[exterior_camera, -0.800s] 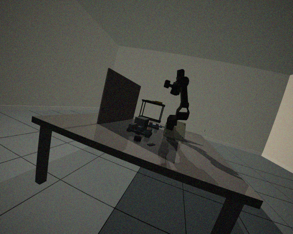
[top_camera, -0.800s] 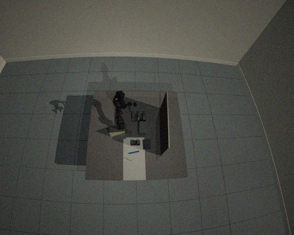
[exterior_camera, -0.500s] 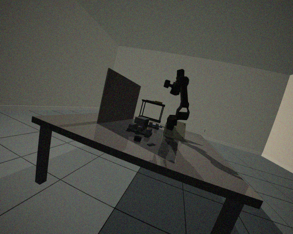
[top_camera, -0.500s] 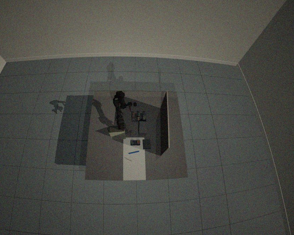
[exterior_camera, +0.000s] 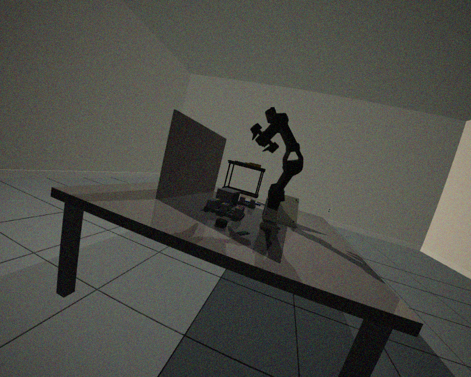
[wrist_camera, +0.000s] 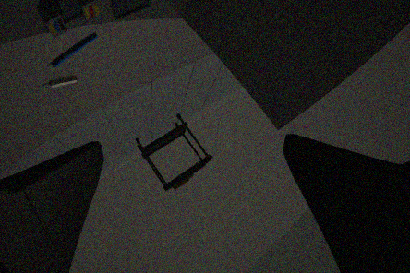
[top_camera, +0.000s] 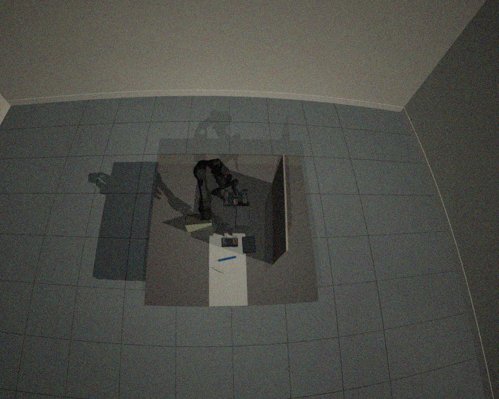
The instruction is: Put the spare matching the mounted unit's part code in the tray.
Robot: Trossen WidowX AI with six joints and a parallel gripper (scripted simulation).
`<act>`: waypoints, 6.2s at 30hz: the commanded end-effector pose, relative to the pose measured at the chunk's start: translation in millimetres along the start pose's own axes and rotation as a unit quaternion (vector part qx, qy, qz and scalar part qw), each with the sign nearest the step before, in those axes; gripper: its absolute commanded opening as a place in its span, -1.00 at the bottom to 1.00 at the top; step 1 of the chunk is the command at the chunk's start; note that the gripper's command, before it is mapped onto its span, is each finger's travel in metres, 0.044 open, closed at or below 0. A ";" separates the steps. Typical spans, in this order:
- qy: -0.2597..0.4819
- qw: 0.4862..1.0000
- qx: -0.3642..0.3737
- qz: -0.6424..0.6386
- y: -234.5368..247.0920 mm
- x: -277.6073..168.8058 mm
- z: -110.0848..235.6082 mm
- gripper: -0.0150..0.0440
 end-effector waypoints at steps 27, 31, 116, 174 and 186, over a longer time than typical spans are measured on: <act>-0.147 0.627 0.428 -0.634 -119.4 85.6 -241.4 1.00; -0.140 0.609 0.440 -0.645 -120.7 89.4 -248.1 1.00; -0.442 0.869 0.217 0.053 -2.0 245.8 -145.5 0.53; -0.443 0.869 0.214 0.054 27.3 295.8 -178.5 0.35; -0.443 0.869 0.214 0.054 27.3 295.8 -178.5 -0.26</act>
Point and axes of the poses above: the point midway between the two fingers, 35 mm back from their tips, its own z axis back along the fingers, its own y axis across the jaws, x = y × z, the point moved 10 cm from there along z, back along the fingers, and after that the axes turned 9 degrees about z, right-handed, at the moved point
